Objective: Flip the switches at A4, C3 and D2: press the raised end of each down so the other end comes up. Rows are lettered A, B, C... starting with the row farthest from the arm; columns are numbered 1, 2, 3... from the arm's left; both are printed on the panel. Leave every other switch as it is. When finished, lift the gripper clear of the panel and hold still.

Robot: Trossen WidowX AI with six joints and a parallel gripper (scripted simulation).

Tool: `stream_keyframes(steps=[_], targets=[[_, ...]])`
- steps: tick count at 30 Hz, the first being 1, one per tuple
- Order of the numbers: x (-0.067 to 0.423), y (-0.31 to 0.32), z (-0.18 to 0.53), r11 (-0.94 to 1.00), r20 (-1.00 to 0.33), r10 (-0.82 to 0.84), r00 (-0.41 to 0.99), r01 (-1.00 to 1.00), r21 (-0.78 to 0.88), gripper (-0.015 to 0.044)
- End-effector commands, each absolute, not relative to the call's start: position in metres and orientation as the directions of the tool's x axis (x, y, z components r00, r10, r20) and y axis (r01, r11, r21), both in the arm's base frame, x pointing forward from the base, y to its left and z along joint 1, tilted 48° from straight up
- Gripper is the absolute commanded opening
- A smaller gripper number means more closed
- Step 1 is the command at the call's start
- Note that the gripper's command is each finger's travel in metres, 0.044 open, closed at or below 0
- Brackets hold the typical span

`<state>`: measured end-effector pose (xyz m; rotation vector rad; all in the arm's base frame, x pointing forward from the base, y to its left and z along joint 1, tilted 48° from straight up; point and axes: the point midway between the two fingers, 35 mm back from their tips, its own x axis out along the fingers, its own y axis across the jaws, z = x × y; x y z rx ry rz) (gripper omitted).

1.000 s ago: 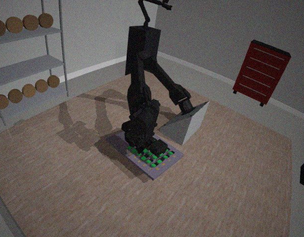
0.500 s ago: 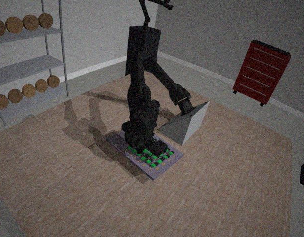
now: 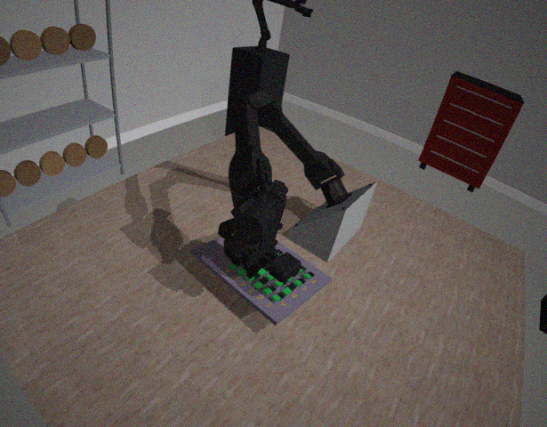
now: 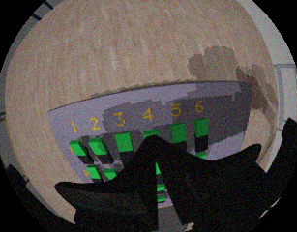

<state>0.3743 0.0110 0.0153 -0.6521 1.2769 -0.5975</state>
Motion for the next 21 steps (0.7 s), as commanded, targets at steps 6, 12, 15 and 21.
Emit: stream_keyframes(steps=[6, 12, 15, 21], targets=[[0.375, 0.009, 0.014, 0.678, -0.660, -0.726, 0.190, 0.041, -0.734, 0.0000], [0.375, 0.009, 0.014, 0.678, -0.660, -0.726, 0.190, 0.041, -0.734, 0.0000], [0.375, 0.008, 0.014, 0.678, -0.660, -0.726, 0.190, 0.041, -0.734, 0.0000], [0.364, 0.046, 0.046, 0.681, -0.660, -0.722, 0.209, 0.041, -0.731, 0.0000]])
